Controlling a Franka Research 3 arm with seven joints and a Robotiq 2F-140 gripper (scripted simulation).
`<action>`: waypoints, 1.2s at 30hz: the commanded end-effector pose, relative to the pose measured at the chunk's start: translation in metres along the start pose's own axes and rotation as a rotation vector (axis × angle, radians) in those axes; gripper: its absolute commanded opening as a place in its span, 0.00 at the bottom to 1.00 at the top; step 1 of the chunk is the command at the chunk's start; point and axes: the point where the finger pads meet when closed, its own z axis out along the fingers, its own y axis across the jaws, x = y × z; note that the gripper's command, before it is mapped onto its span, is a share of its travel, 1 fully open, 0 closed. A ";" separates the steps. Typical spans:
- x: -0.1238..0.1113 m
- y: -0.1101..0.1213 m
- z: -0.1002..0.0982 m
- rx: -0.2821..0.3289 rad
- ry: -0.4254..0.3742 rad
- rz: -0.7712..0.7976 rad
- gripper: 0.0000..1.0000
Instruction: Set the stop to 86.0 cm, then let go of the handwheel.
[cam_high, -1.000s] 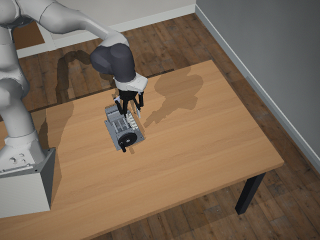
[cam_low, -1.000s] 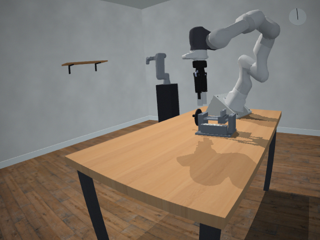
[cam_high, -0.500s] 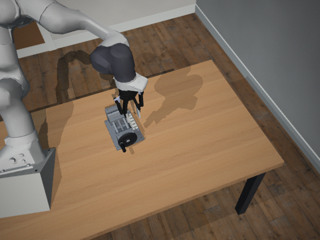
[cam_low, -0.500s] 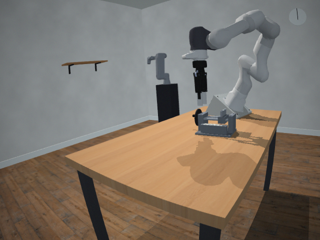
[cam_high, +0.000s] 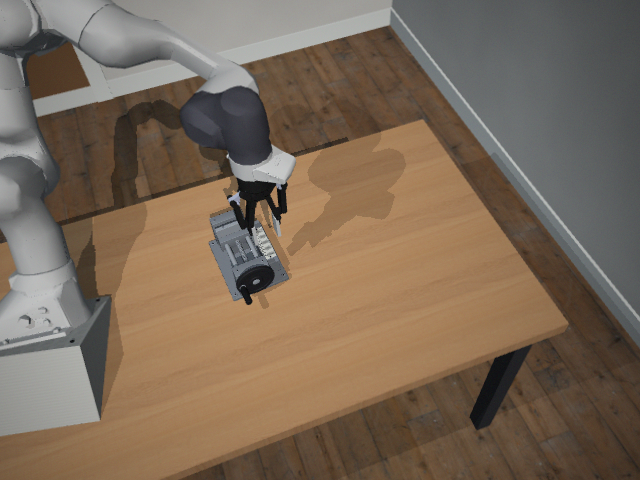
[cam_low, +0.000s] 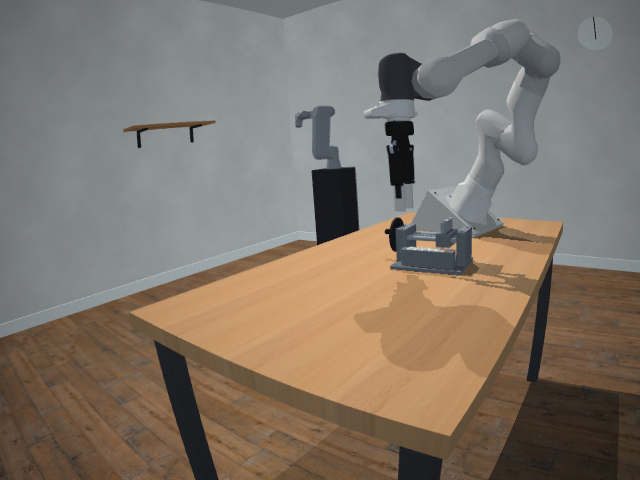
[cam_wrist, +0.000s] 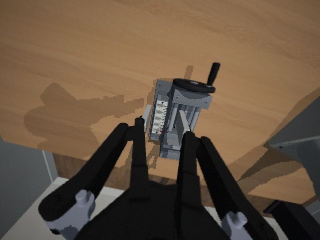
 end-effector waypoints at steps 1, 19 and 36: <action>-0.001 -0.001 0.001 0.000 -0.001 0.002 0.33; 0.039 0.044 0.001 0.000 -0.001 0.002 0.33; 0.084 0.094 0.001 0.000 -0.001 0.002 0.33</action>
